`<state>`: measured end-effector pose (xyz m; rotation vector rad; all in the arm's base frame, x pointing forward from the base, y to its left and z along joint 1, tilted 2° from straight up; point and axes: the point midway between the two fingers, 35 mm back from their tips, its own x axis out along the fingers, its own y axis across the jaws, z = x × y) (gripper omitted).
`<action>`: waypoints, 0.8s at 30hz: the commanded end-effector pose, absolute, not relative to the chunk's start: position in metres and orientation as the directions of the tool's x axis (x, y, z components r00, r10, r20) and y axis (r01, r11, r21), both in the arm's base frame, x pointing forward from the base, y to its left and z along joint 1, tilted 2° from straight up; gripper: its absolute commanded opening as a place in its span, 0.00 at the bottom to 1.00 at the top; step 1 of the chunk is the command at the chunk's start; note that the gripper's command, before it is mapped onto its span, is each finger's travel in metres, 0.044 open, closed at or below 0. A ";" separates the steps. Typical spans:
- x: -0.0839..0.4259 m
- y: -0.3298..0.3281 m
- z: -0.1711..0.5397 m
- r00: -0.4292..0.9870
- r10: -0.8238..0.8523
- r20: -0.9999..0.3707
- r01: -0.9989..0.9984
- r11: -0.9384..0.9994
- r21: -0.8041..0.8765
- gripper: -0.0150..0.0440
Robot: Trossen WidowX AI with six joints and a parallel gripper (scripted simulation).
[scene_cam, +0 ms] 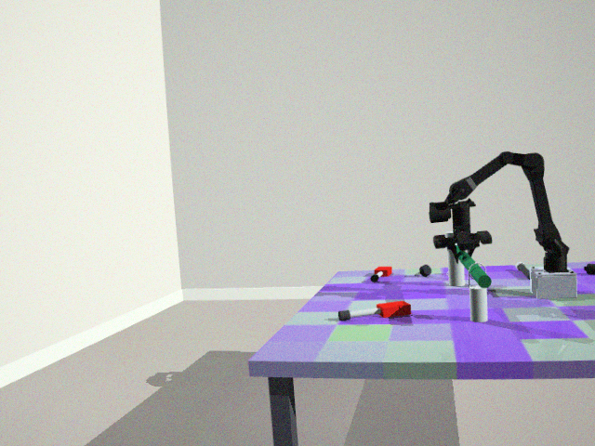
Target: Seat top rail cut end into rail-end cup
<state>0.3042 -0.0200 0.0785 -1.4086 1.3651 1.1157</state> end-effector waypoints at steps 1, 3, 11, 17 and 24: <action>0.305 -0.025 0.080 0.008 -0.247 -0.969 -0.999 -0.037 0.002 0.25; 0.305 -0.026 0.080 0.008 -0.247 -0.969 -0.999 -0.037 0.002 0.25; 0.305 -0.029 0.081 0.008 -0.247 -0.969 -0.999 -0.037 0.001 0.25; 0.305 -0.032 0.081 0.008 -0.248 -0.969 -0.999 -0.037 0.001 0.25; 0.305 -0.035 0.081 0.008 -0.248 -0.969 -0.999 -0.037 0.001 0.25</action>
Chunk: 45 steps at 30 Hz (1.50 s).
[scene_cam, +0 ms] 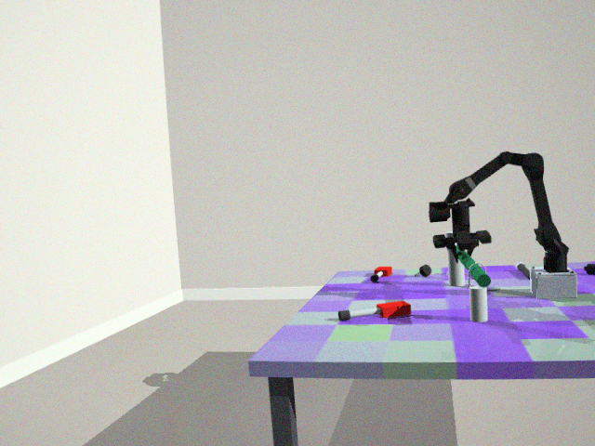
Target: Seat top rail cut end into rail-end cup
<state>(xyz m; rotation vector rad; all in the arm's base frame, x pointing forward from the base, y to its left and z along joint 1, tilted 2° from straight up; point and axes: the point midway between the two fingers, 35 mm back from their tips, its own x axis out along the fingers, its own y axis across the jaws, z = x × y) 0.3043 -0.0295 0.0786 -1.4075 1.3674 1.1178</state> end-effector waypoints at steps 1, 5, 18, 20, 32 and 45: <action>0.305 -0.035 0.081 0.008 -0.248 -0.969 -0.999 -0.037 0.001 0.25; 0.306 -0.037 0.081 0.008 -0.248 -0.969 -0.999 -0.037 0.001 0.25; 0.306 -0.042 0.082 0.008 -0.248 -0.969 -0.999 -0.037 0.001 0.25; 0.306 -0.042 0.082 0.008 -0.249 -0.969 -0.999 -0.037 0.001 0.25; 0.307 -0.046 0.084 0.008 -0.249 -0.969 -0.999 -0.037 0.001 0.25; 0.305 -0.032 0.079 0.001 -0.213 -0.977 -0.999 -0.041 0.008 0.25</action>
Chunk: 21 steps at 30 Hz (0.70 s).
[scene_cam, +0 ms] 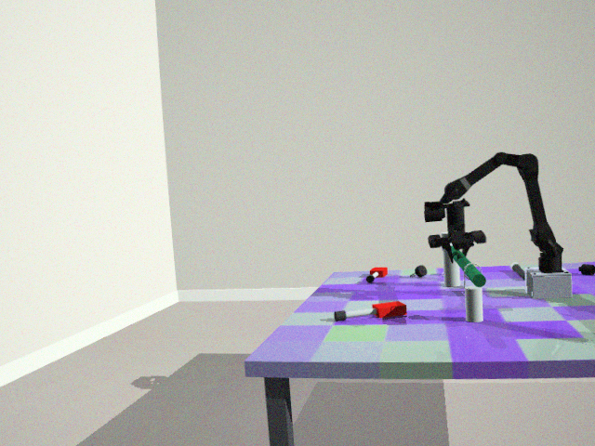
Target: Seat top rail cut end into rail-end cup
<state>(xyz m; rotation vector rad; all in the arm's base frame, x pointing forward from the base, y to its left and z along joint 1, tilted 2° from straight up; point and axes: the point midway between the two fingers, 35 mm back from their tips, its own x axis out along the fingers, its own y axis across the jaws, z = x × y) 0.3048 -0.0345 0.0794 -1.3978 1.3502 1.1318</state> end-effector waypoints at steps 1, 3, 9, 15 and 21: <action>0.305 -0.032 0.079 0.001 -0.213 -0.977 -0.999 -0.041 0.008 0.25; 0.305 -0.031 0.079 0.001 -0.213 -0.977 -0.999 -0.041 0.008 0.25; 0.304 -0.028 0.080 0.001 -0.213 -0.977 -0.999 -0.041 0.008 0.25; 0.304 -0.026 0.080 0.001 -0.213 -0.977 -0.999 -0.041 0.008 0.25; 0.304 -0.024 0.080 0.001 -0.213 -0.977 -0.999 -0.041 0.008 0.25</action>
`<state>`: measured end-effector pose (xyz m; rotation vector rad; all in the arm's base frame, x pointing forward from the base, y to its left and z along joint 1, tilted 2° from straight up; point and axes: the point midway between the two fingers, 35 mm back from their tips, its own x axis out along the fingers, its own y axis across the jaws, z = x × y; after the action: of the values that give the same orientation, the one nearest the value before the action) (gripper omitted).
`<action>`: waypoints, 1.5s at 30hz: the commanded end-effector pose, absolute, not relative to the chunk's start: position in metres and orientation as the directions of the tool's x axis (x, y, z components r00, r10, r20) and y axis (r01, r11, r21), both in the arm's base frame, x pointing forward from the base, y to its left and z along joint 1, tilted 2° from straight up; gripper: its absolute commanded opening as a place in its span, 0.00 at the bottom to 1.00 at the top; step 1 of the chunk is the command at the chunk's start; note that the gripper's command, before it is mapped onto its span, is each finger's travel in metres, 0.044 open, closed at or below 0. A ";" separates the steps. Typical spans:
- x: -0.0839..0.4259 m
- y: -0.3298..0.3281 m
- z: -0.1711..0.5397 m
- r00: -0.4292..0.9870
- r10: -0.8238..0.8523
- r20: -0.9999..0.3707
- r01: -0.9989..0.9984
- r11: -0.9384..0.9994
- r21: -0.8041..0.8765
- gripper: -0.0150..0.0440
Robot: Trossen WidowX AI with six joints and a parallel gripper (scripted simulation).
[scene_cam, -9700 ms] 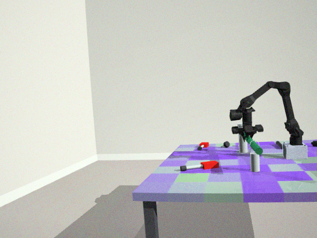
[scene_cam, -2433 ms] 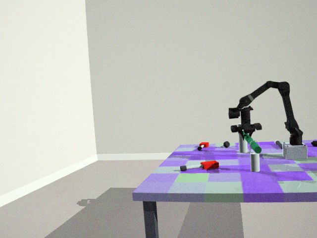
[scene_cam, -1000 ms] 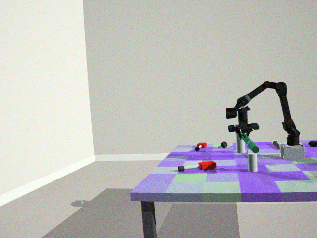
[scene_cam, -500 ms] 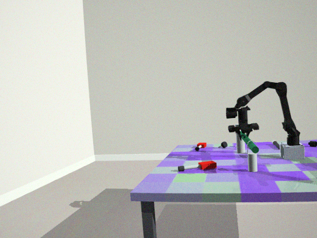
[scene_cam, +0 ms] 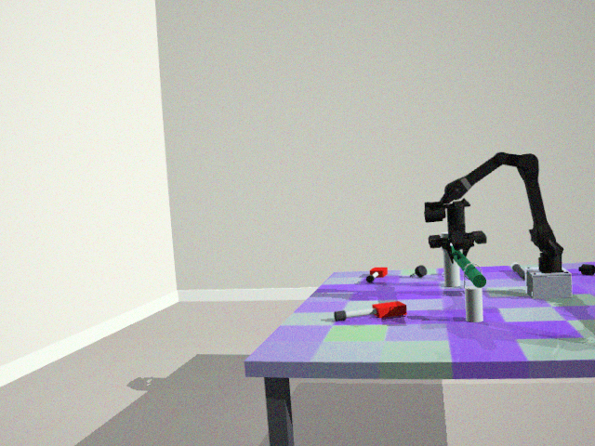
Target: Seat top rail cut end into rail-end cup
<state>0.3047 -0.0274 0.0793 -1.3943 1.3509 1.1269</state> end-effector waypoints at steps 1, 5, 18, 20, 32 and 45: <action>0.304 -0.023 0.080 0.001 -0.213 -0.977 -0.999 -0.041 0.008 0.25; 0.304 -0.022 0.080 0.001 -0.213 -0.977 -0.999 -0.041 0.008 0.25; 0.304 -0.017 0.080 0.001 -0.212 -0.977 -0.999 -0.041 0.008 0.25; 0.304 -0.016 0.080 0.001 -0.212 -0.977 -0.999 -0.041 0.008 0.25; 0.305 -0.013 0.081 0.000 -0.213 -0.977 -0.999 -0.039 0.008 0.25; 0.304 -0.015 0.080 -0.001 -0.215 -0.977 -0.999 -0.036 0.009 0.25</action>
<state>0.3044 -0.0152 0.0794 -1.3928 1.3529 1.1302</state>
